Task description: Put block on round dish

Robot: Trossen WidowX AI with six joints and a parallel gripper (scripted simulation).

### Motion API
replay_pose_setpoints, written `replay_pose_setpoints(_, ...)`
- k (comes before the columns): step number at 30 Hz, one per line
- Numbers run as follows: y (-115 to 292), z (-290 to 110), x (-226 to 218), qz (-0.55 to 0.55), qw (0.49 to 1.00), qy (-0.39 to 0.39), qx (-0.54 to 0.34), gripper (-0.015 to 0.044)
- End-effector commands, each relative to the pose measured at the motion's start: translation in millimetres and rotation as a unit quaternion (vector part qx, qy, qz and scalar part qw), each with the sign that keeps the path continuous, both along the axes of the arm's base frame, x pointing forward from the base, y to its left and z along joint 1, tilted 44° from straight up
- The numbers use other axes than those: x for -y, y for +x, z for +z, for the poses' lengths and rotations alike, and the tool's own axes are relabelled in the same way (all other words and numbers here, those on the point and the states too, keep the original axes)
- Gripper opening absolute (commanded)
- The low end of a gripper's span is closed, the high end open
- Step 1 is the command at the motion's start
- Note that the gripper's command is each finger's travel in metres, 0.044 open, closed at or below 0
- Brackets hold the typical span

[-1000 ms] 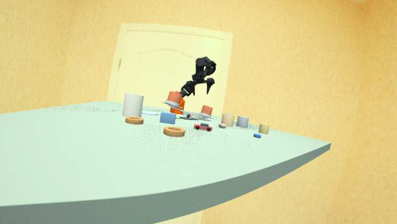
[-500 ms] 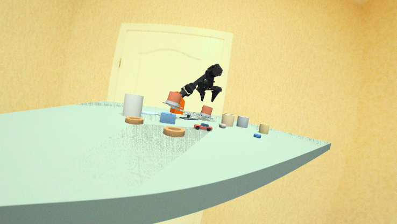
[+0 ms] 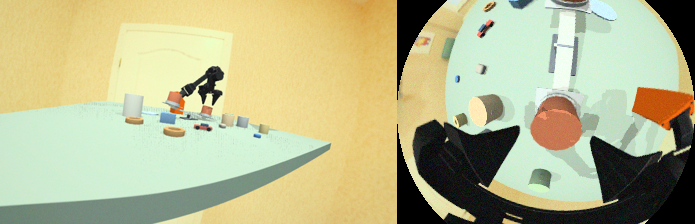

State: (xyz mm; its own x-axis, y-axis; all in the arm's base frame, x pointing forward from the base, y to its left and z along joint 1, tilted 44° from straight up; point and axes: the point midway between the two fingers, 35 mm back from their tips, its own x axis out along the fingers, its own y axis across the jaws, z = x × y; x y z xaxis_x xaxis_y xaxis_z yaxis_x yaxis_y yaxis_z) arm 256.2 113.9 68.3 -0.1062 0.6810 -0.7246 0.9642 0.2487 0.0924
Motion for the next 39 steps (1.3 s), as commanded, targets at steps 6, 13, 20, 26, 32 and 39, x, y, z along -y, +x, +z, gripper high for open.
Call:
replay_pose_setpoints(6, 0, -11, -9, -0.002, 1.0, -0.001, -0.002, 0.044)
replay_pose_setpoints(13, -1, -19, -17, -0.002, 1.0, -0.001, -0.001, 0.044)
replay_pose_setpoints(20, -3, -27, -25, -0.002, 1.0, 0.0, -0.002, 0.044)
replay_pose_setpoints(26, -4, -34, -31, -0.002, 1.0, 0.0, -0.002, 0.044)
replay_pose_setpoints(32, -6, -40, -38, -0.002, 1.0, 0.001, -0.002, 0.044)
replay_pose_setpoints(39, -7, -42, -40, -0.002, 1.0, 0.002, -0.002, 0.0355)
